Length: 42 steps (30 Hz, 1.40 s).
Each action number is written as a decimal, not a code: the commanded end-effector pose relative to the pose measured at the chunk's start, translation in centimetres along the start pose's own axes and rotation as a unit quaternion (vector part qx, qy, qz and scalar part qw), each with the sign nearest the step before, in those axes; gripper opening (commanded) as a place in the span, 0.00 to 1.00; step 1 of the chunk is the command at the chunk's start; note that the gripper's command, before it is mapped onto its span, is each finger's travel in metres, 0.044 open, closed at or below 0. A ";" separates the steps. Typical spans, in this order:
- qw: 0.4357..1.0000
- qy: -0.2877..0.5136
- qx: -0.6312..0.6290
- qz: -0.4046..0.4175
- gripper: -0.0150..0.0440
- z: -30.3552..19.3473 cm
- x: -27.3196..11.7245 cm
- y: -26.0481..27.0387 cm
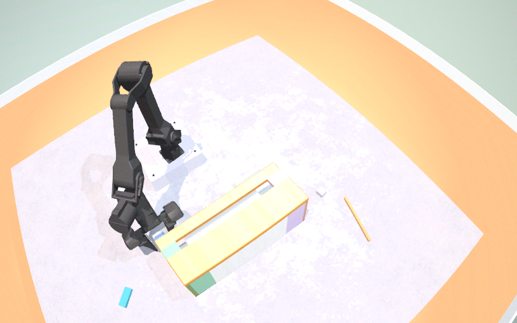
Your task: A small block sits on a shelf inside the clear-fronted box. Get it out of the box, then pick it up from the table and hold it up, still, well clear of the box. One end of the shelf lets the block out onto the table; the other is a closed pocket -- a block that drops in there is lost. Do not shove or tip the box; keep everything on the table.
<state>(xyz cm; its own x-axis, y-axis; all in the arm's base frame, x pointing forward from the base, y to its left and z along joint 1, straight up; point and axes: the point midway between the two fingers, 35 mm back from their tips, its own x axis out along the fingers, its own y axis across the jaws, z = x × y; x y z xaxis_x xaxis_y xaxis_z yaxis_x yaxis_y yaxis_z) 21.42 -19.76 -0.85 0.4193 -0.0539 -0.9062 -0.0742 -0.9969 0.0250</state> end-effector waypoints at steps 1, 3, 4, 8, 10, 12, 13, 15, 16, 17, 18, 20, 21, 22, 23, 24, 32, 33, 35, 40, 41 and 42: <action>1.000 -0.004 0.000 -0.006 0.65 0.4 0.4 -0.2; 1.000 -0.004 0.000 -0.006 0.56 0.4 0.4 -0.2; 1.000 -0.004 0.000 -0.006 0.51 0.4 0.4 -0.2; 1.000 -0.004 0.000 -0.006 0.40 0.4 0.4 -0.2; 1.000 -0.003 0.000 -0.006 0.35 0.3 0.3 -0.2; 1.000 -0.003 0.000 -0.005 0.26 -0.1 -0.3 -0.1; 1.000 -0.003 0.000 -0.005 0.25 -0.3 -0.8 -0.1; 1.000 -0.003 0.000 -0.004 0.25 -0.9 -1.8 0.0; 1.000 -0.002 0.001 -0.004 0.25 -1.1 -2.4 0.1; 1.000 -0.002 0.001 -0.003 0.25 -1.4 -2.9 0.1; 1.000 -0.002 0.001 -0.003 0.25 -1.6 -3.5 0.1; 1.000 -0.001 0.001 -0.003 0.25 -2.1 -4.6 0.0; 1.000 -0.001 0.001 -0.002 0.25 -2.3 -5.1 0.0; 1.000 -0.001 0.001 -0.002 0.25 -2.4 -5.4 0.0; 1.000 -0.001 0.001 -0.002 0.25 -2.4 -5.5 0.0; 1.000 -0.001 0.001 -0.002 0.25 -2.4 -5.5 0.0; 0.997 -0.004 0.071 0.034 0.25 -3.7 -7.9 -0.9; 0.996 -0.003 0.082 0.040 0.25 -3.9 -8.3 -1.0; 0.993 -0.001 0.105 0.052 0.25 -4.3 -9.1 -1.3; 0.984 0.009 0.161 0.079 0.25 -5.0 -11.2 -2.1; 0.981 0.012 0.172 0.085 0.25 -5.1 -11.6 -2.3; 0.979 0.015 0.183 0.090 0.25 -5.2 -12.0 -2.5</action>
<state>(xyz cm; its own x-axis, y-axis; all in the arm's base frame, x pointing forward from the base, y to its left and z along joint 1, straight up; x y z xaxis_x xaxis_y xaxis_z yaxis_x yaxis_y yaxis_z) 21.43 -17.39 10.86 0.3910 -0.1969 -0.8991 -0.4022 -0.9152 0.0255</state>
